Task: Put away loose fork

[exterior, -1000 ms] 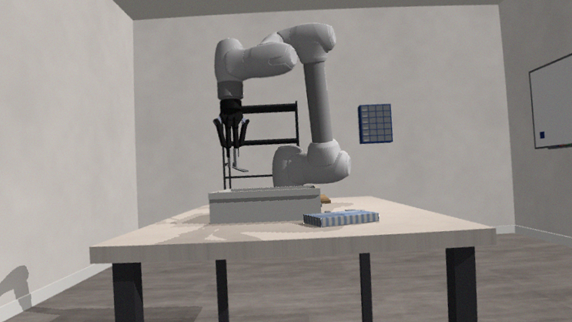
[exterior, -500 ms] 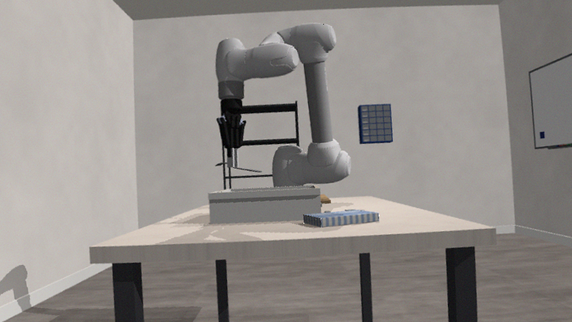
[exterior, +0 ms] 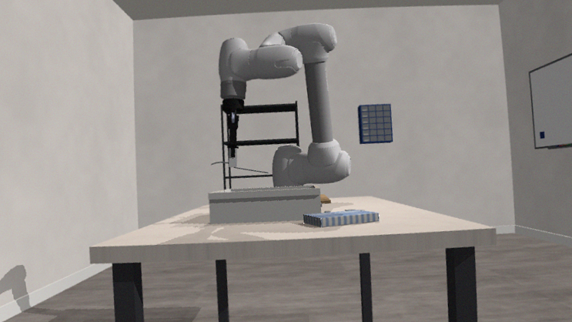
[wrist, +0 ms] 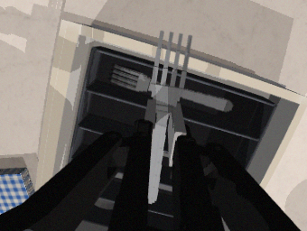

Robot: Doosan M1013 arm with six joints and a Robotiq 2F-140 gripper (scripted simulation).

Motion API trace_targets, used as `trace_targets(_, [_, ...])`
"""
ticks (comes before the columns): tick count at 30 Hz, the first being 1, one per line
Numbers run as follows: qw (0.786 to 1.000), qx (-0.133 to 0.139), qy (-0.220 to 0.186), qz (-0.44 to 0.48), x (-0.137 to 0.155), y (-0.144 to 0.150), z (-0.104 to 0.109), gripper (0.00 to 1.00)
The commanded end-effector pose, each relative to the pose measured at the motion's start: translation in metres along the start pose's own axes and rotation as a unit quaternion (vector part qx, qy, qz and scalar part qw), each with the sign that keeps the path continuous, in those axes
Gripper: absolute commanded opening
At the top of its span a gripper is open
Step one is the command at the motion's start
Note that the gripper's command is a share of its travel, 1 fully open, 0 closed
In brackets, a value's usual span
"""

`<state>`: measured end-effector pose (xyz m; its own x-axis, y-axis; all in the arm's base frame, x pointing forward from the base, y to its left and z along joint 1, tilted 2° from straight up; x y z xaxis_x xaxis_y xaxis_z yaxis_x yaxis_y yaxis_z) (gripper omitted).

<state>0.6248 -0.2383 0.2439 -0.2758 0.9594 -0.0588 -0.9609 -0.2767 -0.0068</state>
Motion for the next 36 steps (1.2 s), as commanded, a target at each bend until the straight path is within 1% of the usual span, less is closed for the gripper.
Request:
trace_targets(1, [0.99,-0.006,-0.004,0.139,-0.0003,0.0002,0.0002,0.02])
trace_targets(6, [0.965,-0.005,0.001,0.263,-0.0001,0.0,0.0003,0.02])
trace_targets(11, [0.924,-0.005,0.003,0.381,0.0,-0.0001,0.0003,0.02])
trace_targets(13, [0.924,-0.005,0.003,0.381,0.0,-0.0001,0.0003,0.02])
trace_targets(14, [0.894,-0.006,0.003,0.448,0.0,0.0,0.0003,0.02])
trace_targets(16, [0.875,-0.007,0.002,0.484,-0.0001,0.0,0.0003,0.02])
trace_targets(19, [0.838,-0.008,-0.002,0.546,-0.0005,-0.0004,0.0001,0.02])
trace_targets(21, [0.81,-0.004,-0.018,0.585,-0.0018,-0.0023,-0.0006,0.02])
trace_targets(25, [0.759,0.012,-0.072,0.647,-0.005,-0.0069,-0.0012,0.02])
trace_targets(36, [0.759,0.013,-0.073,0.647,-0.005,-0.0071,-0.0012,0.02])
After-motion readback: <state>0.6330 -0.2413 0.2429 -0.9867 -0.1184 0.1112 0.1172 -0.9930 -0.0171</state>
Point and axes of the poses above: the point where the finger pads meet when closed, its own z axis back along the fingers, its own y axis across the jaws, x = y × z, the point moved 3 cm from there along z, back along the fingers, and after that the axes turned 13 degrees about z, right-handed, at the moved point
